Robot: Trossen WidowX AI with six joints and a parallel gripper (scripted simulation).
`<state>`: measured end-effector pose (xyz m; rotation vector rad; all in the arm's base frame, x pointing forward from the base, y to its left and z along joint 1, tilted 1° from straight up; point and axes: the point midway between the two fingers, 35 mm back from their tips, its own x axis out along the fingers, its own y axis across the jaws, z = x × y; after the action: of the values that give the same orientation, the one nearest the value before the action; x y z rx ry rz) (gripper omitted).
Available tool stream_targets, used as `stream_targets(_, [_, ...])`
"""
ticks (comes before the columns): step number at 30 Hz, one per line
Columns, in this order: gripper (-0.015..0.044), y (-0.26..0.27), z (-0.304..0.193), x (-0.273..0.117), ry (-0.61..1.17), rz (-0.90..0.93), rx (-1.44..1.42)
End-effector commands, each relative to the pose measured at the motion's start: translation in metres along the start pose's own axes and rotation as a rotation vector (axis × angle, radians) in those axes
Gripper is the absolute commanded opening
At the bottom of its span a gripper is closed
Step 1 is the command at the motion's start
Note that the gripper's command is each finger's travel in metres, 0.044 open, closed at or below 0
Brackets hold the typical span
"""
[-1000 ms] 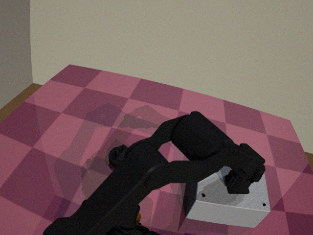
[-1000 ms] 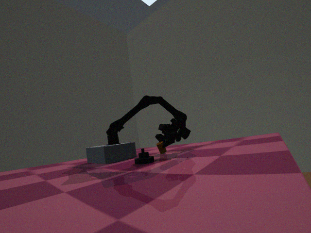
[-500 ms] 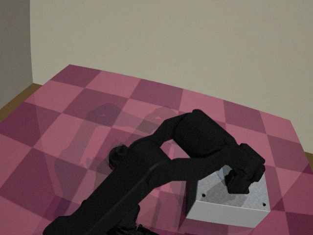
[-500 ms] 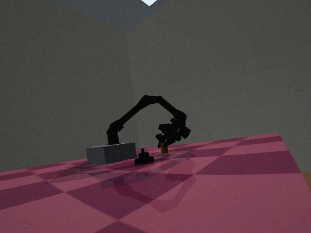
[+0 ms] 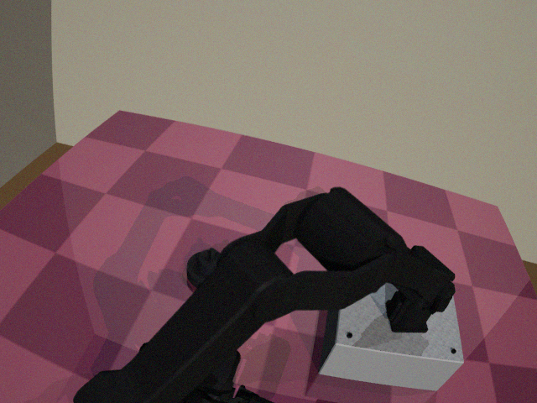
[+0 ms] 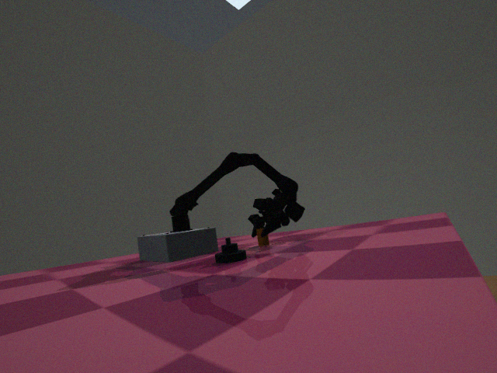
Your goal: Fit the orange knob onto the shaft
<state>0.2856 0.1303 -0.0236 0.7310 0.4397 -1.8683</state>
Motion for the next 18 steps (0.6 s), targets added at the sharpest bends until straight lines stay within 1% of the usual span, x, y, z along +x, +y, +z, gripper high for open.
stream_targets(1, [0.0260,0.0000,0.0002,0.0001,0.000,0.000,0.000])
stream_targets(5, [0.0260,0.0000,0.0002,0.0001,0.000,0.000,0.000])
stream_targets(12, [0.0440,0.0000,0.0002,0.0001,0.000,0.000,0.000])
stream_targets(18, [0.0440,0.0000,0.0002,0.0001,0.000,0.000,0.000])
